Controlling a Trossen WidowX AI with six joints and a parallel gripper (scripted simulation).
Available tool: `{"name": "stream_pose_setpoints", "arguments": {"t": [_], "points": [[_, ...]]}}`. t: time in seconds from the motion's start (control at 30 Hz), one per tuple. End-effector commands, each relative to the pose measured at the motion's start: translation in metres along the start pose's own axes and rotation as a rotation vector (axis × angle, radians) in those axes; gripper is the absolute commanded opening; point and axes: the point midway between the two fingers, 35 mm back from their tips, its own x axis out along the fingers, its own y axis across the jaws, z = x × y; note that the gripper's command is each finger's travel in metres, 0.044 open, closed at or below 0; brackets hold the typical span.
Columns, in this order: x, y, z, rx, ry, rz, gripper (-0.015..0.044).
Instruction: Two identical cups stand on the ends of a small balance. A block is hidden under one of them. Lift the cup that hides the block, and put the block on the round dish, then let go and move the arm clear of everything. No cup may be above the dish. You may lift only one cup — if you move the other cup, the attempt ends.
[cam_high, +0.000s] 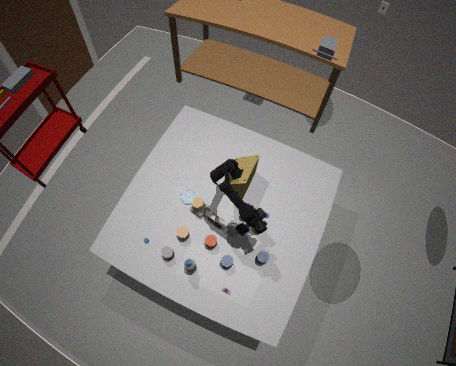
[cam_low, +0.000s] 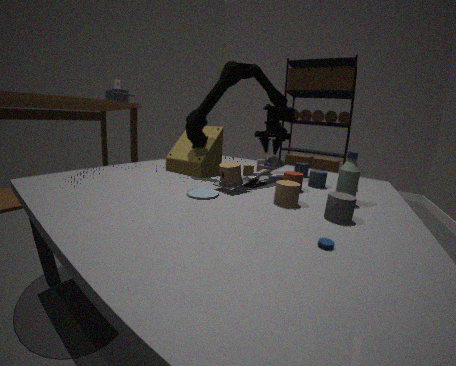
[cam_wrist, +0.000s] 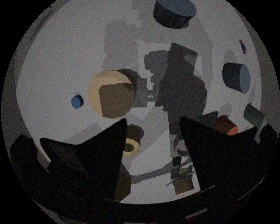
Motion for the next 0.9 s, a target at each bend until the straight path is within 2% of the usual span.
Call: {"name": "stream_pose_setpoints", "arguments": {"t": [0.0, 0.3, 0.87], "points": [[-0.011, -0.032, -0.017, 0.131, -0.001, -0.006, 0.026], [-0.025, -0.079, -0.057, 0.305, 0.022, -0.008, 0.026], [-0.005, -0.081, -0.059, 0.31, 0.023, -0.008, 0.026]]}}
